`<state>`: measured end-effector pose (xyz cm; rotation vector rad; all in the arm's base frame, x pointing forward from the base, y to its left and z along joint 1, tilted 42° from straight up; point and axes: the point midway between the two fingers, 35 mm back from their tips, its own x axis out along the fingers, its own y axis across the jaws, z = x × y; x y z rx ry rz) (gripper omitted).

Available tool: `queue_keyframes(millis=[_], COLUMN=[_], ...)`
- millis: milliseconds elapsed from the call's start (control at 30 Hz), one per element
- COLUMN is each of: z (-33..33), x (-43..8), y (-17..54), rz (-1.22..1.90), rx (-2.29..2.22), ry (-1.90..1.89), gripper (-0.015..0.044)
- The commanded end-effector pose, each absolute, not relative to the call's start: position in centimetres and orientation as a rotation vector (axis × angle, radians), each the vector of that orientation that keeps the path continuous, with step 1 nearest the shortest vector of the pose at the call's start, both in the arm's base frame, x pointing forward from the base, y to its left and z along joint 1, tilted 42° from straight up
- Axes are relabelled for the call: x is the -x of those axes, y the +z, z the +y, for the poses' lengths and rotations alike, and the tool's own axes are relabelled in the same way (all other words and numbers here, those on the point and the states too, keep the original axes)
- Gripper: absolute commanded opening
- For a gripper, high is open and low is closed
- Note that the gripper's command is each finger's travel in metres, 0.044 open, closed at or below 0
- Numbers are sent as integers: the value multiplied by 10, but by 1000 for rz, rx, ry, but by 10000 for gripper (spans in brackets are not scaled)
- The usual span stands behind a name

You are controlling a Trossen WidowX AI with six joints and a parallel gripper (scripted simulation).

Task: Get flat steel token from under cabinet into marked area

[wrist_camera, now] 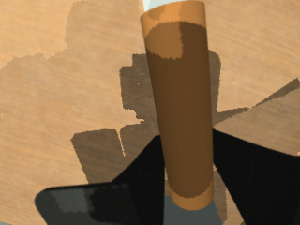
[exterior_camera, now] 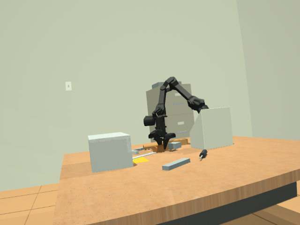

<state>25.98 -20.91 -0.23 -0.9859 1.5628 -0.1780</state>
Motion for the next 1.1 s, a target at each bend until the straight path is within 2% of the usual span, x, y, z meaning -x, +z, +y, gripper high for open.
queue_keyframes(millis=[0, 1067], z=[-211, -231], x=[-255, -249], y=[0, 19], rz=[1565, 1594], rx=[990, 1091], ry=[-177, -77], gripper=[0, 0])
